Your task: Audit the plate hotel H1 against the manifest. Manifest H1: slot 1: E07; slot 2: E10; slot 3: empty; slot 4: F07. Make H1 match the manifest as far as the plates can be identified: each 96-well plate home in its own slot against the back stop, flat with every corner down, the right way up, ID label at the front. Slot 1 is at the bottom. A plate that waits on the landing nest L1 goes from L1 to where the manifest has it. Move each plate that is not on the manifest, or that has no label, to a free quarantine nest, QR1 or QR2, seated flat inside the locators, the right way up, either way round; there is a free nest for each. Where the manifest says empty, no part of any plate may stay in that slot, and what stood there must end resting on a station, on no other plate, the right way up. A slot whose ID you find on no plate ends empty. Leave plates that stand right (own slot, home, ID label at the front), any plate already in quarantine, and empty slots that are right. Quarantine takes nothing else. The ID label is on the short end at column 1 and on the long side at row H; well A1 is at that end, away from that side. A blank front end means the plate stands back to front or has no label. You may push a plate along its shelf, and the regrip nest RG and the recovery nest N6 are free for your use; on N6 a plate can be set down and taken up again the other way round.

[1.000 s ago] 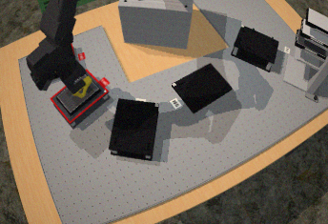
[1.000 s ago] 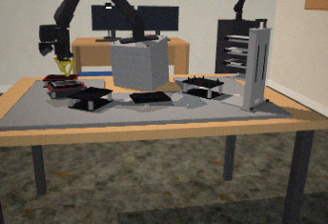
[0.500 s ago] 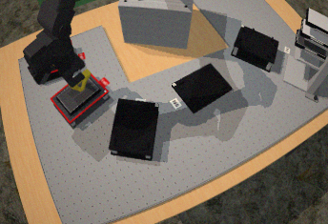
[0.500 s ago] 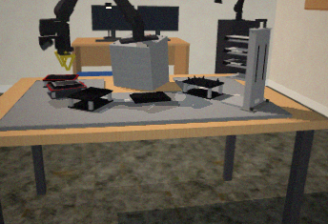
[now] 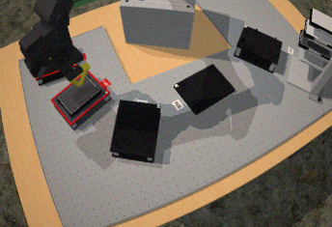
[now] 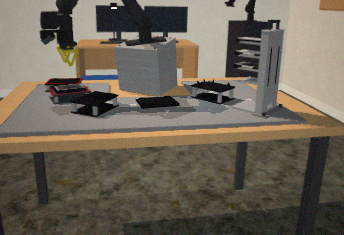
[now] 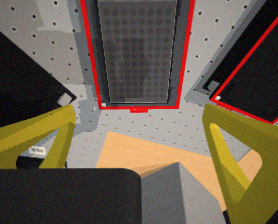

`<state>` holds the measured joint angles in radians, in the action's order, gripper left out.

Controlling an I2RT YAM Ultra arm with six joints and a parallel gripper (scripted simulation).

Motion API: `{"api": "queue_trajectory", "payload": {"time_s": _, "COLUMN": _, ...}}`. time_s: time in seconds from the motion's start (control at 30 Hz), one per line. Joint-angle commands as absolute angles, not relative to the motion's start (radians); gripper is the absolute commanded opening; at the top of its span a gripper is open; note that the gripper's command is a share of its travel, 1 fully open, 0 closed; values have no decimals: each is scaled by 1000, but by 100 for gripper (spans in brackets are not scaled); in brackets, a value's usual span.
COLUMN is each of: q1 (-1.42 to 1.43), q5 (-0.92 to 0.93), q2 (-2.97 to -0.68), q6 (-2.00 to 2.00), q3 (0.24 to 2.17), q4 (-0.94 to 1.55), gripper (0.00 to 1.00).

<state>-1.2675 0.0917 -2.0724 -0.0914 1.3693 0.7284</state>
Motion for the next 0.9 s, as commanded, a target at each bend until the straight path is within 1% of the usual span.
{"api": "queue_trajectory", "payload": {"time_s": 0.0, "q1": -1281, "q5": 96, "q2": -2018, "q6": -80, "q3": 1409, "q4": 779, "gripper": 100}}
{"api": "queue_trajectory", "payload": {"time_s": 0.87, "q1": -1296, "q5": 97, "q2": -1918, "q6": -65, "q3": 1507, "q4": 977, "gripper": 100}}
